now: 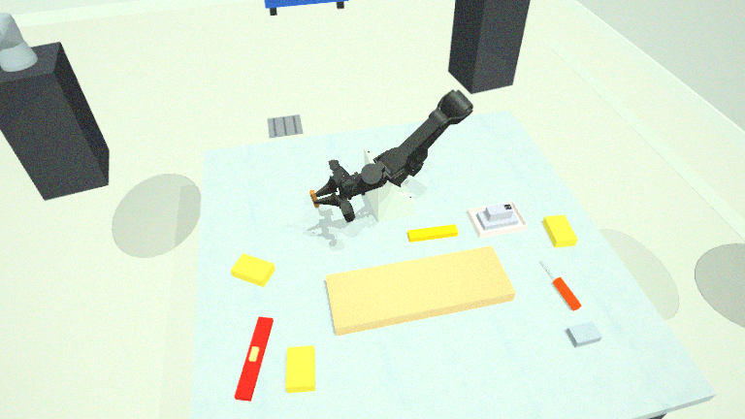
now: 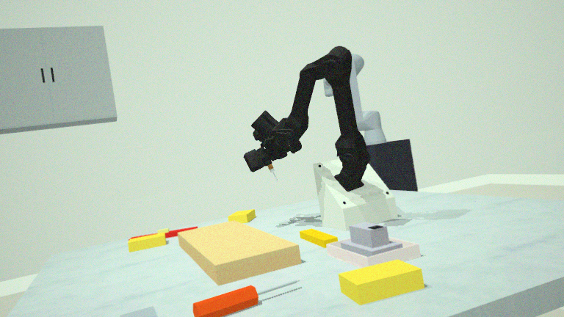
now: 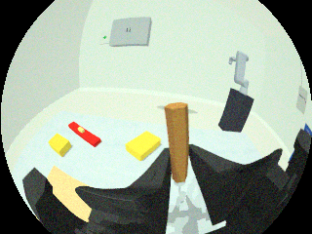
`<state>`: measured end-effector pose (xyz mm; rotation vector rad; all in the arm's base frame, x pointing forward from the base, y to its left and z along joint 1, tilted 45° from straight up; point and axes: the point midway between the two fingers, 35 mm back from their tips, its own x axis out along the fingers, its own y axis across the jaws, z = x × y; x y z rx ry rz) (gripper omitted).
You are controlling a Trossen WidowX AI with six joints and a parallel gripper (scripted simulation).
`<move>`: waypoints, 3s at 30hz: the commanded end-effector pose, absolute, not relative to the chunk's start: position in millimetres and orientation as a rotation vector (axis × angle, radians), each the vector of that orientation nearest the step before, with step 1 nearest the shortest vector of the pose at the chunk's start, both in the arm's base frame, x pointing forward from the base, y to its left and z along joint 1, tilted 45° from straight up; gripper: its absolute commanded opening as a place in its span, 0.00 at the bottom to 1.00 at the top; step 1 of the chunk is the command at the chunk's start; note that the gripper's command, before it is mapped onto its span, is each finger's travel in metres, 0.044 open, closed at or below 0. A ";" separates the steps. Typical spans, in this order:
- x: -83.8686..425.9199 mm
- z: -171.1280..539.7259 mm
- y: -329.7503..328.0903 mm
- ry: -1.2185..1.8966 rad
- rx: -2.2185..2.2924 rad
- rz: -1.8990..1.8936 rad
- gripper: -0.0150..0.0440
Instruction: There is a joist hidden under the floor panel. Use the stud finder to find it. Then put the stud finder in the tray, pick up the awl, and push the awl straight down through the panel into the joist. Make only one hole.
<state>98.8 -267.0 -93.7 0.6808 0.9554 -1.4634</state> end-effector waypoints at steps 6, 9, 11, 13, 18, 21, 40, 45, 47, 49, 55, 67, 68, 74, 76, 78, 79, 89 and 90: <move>122.0 -91.4 -269.3 0.950 0.709 -1.470 0.25; 137.8 -89.0 -269.4 0.946 0.726 -1.476 0.25; 148.9 -87.5 -268.0 0.945 0.735 -1.472 0.25; 160.4 -86.2 -265.0 0.947 0.741 -1.460 0.25; 188.6 -82.3 -255.5 0.952 0.754 -1.433 0.25; 203.3 -78.7 -250.3 0.953 0.761 -1.431 0.25; 290.9 -34.4 -201.8 0.909 0.785 -1.507 0.25; 309.1 -19.3 -184.9 0.882 0.788 -1.534 0.25; 315.9 -12.9 -177.6 0.870 0.789 -1.545 0.25; 322.3 -6.2 -170.0 0.857 0.789 -1.555 0.25; 341.2 15.0 -143.3 0.814 0.796 -1.575 0.25; 363.7 62.3 -90.5 0.706 0.782 -1.619 0.25; 364.9 66.5 -86.1 0.695 0.780 -1.622 0.25; 367.2 77.0 -75.2 0.668 0.774 -1.628 0.25; 367.4 76.6 -74.8 0.668 0.774 -1.628 0.25; 367.6 75.5 -73.7 0.669 0.775 -1.628 0.25; 367.8 74.8 -73.0 0.669 0.775 -1.628 0.25; 369.7 65.5 -63.7 0.669 0.775 -1.627 0.25; 369.9 64.6 -62.8 0.670 0.775 -1.627 0.25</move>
